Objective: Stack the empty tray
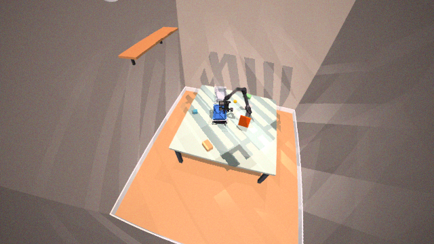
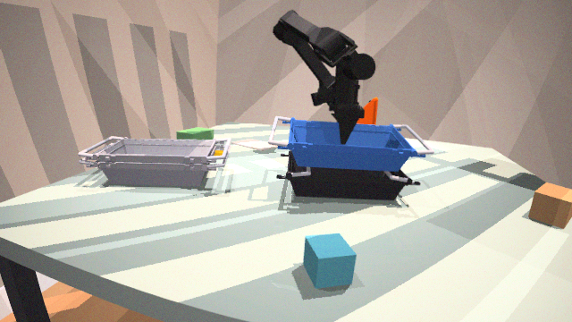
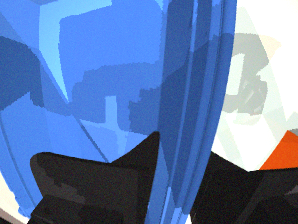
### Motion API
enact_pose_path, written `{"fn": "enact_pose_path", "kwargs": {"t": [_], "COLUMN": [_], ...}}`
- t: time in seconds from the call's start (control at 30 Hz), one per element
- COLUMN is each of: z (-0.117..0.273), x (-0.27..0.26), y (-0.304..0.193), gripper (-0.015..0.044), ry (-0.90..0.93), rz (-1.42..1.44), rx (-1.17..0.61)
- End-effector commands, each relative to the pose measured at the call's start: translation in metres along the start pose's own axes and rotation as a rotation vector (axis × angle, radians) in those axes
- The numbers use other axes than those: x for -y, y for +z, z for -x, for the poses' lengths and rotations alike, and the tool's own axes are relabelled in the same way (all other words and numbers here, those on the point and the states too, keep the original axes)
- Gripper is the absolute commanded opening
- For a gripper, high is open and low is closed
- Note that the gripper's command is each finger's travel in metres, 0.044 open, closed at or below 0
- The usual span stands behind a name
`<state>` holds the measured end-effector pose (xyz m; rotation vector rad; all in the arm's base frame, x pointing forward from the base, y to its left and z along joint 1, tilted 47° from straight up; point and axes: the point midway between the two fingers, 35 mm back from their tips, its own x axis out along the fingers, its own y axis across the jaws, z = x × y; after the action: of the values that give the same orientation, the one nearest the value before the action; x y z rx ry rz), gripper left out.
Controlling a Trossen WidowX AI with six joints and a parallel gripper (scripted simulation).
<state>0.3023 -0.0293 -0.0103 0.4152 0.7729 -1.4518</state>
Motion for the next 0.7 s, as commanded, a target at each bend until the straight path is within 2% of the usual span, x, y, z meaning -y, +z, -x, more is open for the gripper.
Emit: {"fn": "enact_pose_path", "kwargs": {"t": [0.0,0.67], "z": [-0.0064,-0.0063], "x": [0.0049,0.0030], "y": [0.0022,0.0010], "gripper": [0.0000,0.0000], "ry": [-0.026,-0.011], "rz": [0.004,0.002], "rx": [0.001,0.001]}}
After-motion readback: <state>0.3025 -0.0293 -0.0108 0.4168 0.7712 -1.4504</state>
